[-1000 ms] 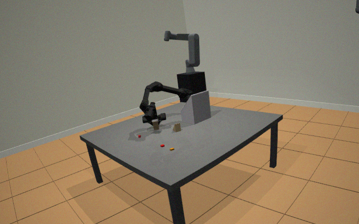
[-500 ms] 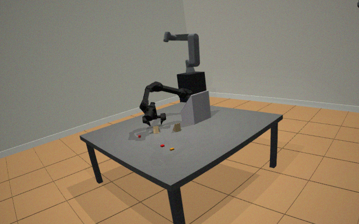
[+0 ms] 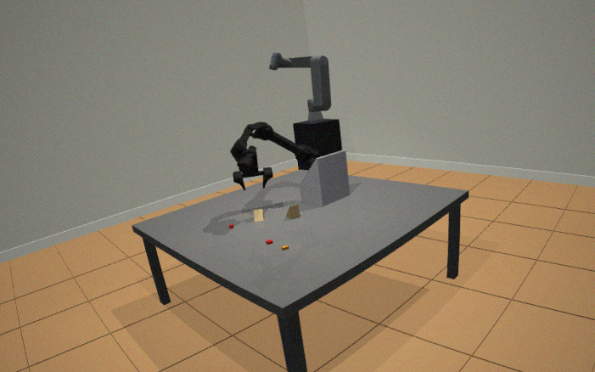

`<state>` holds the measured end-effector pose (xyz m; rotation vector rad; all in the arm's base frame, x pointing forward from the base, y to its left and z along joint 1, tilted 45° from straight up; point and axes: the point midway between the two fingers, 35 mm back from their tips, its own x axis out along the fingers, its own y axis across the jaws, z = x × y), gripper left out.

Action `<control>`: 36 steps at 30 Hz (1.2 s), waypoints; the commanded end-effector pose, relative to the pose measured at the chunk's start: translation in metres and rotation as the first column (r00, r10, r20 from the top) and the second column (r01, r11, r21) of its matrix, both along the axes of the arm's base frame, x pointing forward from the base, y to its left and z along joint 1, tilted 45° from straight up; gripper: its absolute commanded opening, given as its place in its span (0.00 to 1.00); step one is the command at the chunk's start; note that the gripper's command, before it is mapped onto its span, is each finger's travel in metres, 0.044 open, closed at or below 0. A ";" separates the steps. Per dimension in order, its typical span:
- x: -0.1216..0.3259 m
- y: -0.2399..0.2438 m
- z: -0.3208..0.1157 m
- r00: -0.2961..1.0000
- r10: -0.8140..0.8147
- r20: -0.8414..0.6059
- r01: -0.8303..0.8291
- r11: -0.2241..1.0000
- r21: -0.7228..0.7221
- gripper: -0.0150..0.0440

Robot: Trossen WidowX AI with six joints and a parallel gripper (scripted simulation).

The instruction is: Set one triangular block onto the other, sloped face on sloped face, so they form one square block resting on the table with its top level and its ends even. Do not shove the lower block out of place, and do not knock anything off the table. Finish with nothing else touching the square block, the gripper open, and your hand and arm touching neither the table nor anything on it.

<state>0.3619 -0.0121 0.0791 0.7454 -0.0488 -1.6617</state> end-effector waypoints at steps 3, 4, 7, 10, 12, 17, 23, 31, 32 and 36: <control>-0.022 -0.029 -0.019 0.994 -0.107 -0.037 0.113 0.954 0.277 1.00; -0.026 -0.035 -0.024 0.993 -0.116 -0.039 0.122 0.925 0.359 1.00; -0.033 -0.049 -0.034 0.996 -0.094 0.001 0.076 0.810 0.581 1.00; -0.032 -0.060 -0.036 0.992 -0.022 0.123 -0.076 0.677 0.732 1.00; -0.030 -0.067 -0.031 0.968 0.044 0.246 -0.224 0.592 0.774 1.00; -0.027 -0.080 -0.012 0.849 0.189 0.494 -0.520 0.469 0.714 1.00; -0.027 -0.080 -0.012 0.849 0.189 0.494 -0.520 0.469 0.714 1.00; -0.027 -0.080 -0.012 0.849 0.189 0.494 -0.520 0.469 0.714 1.00; -0.027 -0.080 -0.012 0.849 0.189 0.494 -0.520 0.469 0.714 1.00; -0.025 -0.080 -0.015 0.849 0.189 0.494 -0.520 0.469 0.714 1.00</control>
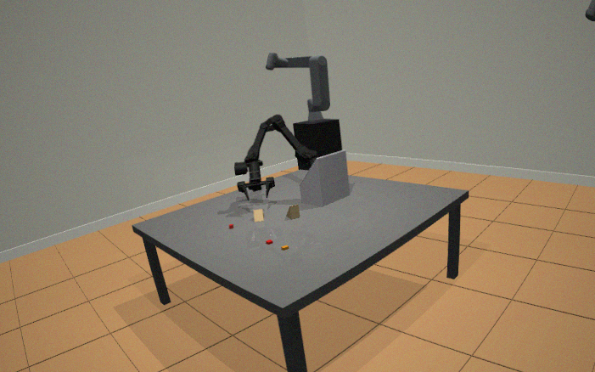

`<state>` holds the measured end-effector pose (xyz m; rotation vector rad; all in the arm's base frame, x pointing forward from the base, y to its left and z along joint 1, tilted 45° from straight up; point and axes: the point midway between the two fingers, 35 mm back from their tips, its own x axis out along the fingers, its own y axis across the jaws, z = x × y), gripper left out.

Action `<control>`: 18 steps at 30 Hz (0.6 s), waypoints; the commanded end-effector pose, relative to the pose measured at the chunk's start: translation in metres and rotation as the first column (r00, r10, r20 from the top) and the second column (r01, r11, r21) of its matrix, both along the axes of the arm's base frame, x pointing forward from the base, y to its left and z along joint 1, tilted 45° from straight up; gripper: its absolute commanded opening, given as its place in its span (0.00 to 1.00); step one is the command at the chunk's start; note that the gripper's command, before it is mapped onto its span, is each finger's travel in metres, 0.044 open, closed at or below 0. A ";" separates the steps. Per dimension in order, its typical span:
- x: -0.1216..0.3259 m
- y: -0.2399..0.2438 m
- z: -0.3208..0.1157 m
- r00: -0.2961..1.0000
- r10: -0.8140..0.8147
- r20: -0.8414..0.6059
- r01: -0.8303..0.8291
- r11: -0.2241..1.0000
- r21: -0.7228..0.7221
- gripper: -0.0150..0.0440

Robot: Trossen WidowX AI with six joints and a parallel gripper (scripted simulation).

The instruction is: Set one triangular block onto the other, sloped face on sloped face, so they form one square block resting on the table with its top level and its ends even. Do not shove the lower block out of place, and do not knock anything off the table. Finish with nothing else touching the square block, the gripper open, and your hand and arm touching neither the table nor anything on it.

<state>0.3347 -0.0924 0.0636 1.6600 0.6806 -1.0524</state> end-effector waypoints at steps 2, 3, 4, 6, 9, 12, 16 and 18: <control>0.009 -0.001 -0.009 1.000 0.010 0.017 -0.010 1.000 0.000 1.00; 0.012 -0.001 -0.014 1.000 0.010 0.017 -0.010 1.000 0.000 1.00; 0.016 -0.002 -0.019 1.000 0.010 0.017 -0.010 1.000 0.000 1.00; 0.022 -0.003 -0.030 1.000 0.010 0.017 -0.010 1.000 0.000 1.00; 0.031 -0.003 -0.047 1.000 0.010 0.017 -0.010 1.000 0.000 1.00; 0.039 -0.004 -0.064 1.000 0.011 0.016 -0.011 1.000 0.000 1.00; 0.046 -0.004 -0.084 1.000 0.010 0.016 -0.010 1.000 0.001 1.00; 0.047 -0.004 -0.085 1.000 0.010 0.016 -0.010 1.000 0.001 1.00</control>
